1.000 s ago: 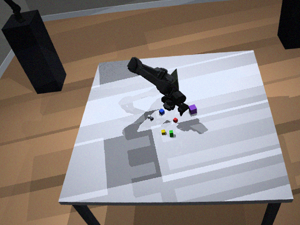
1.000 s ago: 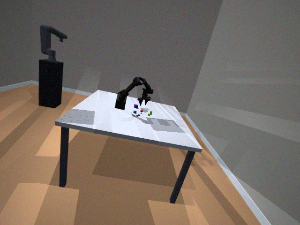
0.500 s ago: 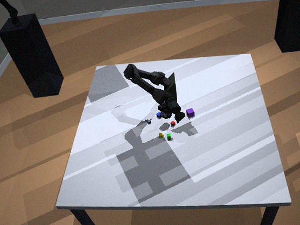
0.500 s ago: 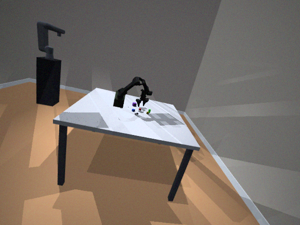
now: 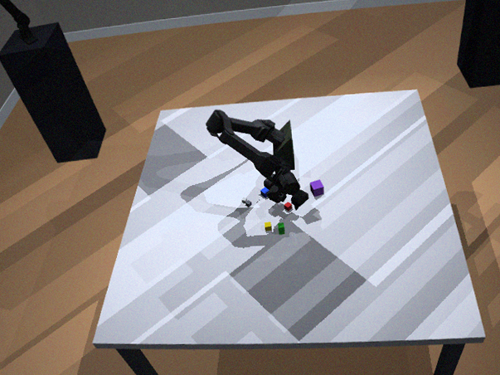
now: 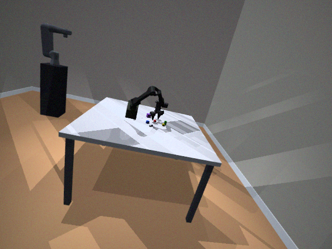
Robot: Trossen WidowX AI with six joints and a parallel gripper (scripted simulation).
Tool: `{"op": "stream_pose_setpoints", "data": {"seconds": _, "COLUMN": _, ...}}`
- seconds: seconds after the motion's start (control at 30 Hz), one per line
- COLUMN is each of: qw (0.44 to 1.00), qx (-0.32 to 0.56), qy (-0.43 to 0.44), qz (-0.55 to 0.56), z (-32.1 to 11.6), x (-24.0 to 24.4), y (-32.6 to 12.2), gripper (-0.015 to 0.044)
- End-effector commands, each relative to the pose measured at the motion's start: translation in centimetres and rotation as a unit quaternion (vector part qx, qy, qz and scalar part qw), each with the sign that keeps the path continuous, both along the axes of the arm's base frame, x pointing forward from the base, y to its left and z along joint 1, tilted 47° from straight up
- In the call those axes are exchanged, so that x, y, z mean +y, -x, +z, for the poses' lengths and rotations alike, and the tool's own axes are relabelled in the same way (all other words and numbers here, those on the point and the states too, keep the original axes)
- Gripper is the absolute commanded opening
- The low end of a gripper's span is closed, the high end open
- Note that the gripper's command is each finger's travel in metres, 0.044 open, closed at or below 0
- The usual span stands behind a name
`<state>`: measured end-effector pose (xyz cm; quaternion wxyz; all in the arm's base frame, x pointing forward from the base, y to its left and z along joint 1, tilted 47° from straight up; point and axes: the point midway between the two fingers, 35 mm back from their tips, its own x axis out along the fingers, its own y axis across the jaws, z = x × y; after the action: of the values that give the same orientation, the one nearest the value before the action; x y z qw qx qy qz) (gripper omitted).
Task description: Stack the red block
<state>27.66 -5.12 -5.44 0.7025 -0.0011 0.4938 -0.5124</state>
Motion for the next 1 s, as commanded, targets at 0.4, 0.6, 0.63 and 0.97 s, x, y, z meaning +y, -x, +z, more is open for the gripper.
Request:
{"op": "stream_pose_setpoints", "data": {"seconds": 0.4, "qw": 1.000, "qx": 0.004, "qy": 0.004, "qz": 0.002, "z": -1.29, "x": -1.47, "y": 0.21, "gripper": 0.0440}}
{"op": "stream_pose_setpoints", "data": {"seconds": 0.6, "qw": 1.000, "qx": 0.004, "qy": 0.004, "qz": 0.002, "z": -1.29, "x": -1.47, "y": 0.21, "gripper": 0.0440}}
{"op": "stream_pose_setpoints", "data": {"seconds": 0.63, "qw": 1.000, "qx": 0.004, "qy": 0.004, "qz": 0.002, "z": -1.29, "x": -1.47, "y": 0.21, "gripper": 0.0440}}
{"op": "stream_pose_setpoints", "data": {"seconds": 0.97, "qw": 1.000, "qx": 0.004, "qy": 0.004, "qz": 0.002, "z": -1.27, "x": -1.44, "y": 0.22, "gripper": 0.0256}}
